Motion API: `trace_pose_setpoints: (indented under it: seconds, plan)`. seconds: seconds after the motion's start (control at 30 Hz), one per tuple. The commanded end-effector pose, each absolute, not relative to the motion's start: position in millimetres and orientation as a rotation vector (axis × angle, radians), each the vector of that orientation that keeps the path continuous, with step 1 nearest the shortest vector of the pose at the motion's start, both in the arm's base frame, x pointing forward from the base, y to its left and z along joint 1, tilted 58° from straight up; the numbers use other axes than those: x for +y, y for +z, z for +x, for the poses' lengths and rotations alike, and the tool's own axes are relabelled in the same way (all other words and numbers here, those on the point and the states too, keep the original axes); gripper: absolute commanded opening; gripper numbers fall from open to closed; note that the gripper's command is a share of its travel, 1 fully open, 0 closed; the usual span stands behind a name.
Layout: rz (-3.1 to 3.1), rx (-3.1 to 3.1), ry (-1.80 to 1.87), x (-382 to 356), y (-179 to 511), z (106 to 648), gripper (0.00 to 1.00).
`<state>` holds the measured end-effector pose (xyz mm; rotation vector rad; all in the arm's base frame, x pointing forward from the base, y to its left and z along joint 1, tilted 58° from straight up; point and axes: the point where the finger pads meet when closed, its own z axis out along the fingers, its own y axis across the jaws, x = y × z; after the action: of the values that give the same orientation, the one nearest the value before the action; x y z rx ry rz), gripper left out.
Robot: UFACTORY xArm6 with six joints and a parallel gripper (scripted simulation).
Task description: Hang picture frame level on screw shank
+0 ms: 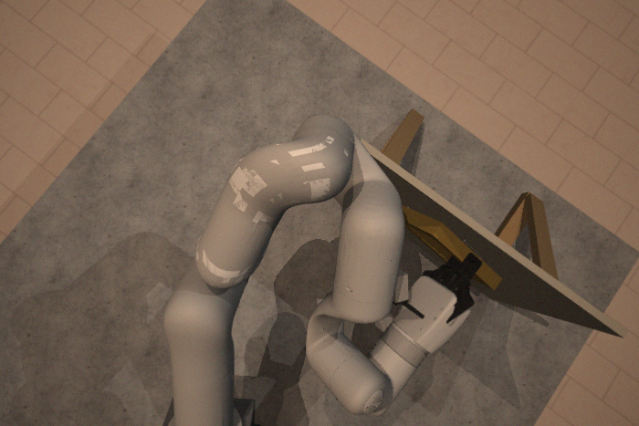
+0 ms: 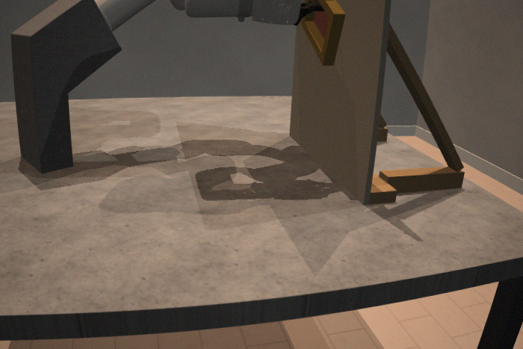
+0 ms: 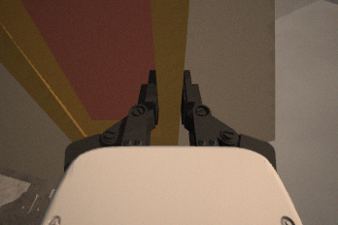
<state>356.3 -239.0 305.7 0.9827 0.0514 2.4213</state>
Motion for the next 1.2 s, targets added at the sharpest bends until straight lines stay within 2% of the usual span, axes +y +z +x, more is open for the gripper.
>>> trace_pose_setpoints:
  seconds: [0.0,1.17]
  plan:
    - [0.98,0.052,2.42,-239.6,306.3,356.0,0.0]
    - [0.967,0.071,2.385,-239.3,307.9,354.3,0.0]
